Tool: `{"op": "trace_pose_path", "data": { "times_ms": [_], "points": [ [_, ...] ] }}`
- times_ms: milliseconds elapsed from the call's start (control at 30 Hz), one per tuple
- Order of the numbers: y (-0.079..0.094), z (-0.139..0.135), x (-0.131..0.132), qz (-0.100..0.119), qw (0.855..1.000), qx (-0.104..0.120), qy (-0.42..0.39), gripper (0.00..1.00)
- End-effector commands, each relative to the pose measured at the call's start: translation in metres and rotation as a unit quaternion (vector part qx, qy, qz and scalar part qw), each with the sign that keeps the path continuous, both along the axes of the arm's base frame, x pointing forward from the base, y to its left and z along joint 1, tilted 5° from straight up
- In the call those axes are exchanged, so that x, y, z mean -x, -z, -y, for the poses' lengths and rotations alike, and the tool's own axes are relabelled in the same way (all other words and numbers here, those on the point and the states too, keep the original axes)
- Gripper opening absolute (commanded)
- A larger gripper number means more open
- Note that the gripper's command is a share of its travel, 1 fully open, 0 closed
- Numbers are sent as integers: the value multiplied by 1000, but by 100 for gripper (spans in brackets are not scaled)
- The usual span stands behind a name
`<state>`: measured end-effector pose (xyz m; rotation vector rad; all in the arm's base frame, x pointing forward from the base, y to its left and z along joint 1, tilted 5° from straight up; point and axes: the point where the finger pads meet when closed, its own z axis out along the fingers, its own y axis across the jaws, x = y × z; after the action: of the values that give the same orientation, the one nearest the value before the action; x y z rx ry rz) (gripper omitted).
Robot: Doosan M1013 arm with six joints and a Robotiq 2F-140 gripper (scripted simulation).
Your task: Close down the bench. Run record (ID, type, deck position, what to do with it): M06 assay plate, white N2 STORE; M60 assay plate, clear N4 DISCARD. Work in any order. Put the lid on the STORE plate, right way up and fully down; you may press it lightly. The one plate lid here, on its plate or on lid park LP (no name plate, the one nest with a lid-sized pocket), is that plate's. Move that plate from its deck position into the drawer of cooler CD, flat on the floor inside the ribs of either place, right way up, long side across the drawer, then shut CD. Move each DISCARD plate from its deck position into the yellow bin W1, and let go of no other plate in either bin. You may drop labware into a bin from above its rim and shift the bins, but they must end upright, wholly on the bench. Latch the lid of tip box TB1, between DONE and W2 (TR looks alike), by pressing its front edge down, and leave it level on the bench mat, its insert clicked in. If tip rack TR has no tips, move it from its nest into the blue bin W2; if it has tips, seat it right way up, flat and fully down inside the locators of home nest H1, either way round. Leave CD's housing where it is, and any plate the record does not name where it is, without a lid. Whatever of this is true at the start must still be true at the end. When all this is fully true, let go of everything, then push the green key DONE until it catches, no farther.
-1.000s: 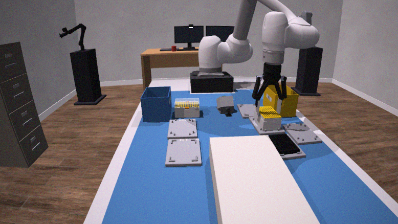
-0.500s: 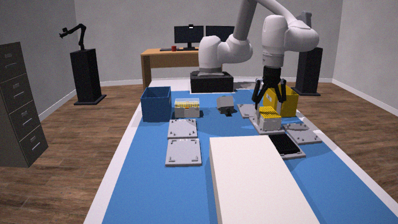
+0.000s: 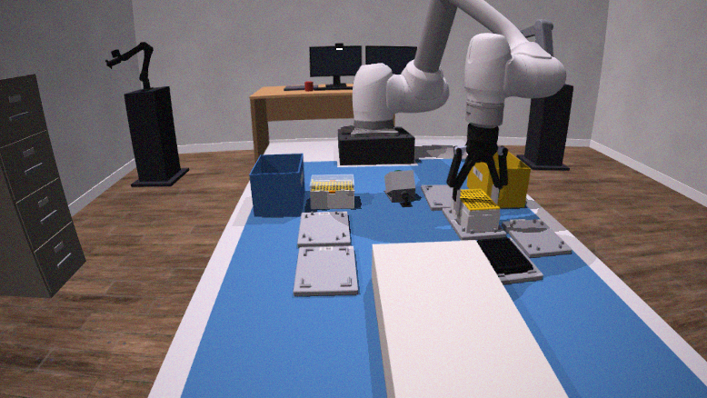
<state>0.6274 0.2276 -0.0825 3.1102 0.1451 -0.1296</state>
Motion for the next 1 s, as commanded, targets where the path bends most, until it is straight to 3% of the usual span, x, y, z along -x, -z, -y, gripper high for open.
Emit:
{"op": "trace_pose_path", "data": {
  "times_ms": [0, 967],
  "points": [
    [0, 0, 0, 0, 1000, 0, 0, 66],
    [0, 0, 0, 0, 1000, 0, 0, 56]
  ]
}}
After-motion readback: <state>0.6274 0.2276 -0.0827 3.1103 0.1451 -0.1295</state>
